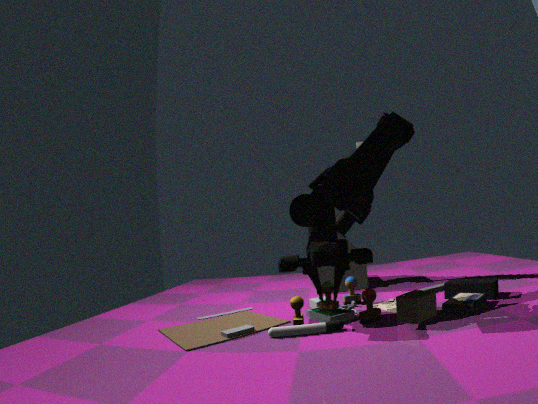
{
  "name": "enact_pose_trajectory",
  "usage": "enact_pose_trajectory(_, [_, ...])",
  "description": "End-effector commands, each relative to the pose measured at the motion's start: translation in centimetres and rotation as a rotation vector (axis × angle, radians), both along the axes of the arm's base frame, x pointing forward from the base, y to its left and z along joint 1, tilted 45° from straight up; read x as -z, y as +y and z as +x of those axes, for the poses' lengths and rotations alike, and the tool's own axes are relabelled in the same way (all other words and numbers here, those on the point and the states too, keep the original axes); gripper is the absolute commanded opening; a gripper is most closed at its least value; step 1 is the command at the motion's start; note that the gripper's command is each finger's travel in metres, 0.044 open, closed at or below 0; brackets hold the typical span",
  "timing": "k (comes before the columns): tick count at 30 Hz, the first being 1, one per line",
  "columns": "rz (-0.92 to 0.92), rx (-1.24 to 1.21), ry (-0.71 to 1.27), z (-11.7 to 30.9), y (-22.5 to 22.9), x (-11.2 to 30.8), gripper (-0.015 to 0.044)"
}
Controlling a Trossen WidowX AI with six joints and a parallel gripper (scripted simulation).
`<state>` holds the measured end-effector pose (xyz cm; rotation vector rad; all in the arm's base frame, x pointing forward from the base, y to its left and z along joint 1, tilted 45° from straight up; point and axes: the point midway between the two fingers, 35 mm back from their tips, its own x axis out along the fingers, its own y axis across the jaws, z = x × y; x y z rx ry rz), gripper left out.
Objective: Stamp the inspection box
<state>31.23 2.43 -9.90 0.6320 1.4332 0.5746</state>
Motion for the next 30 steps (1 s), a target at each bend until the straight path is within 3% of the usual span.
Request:
enact_pose_trajectory(1, [0.001, -0.002, -0.002, 0.1, 0.2, 0.1, 0.0])
enact_pose_trajectory(30, [-0.001, -0.002, -0.002, 0.0, -0.9, -1.0, 0.0])
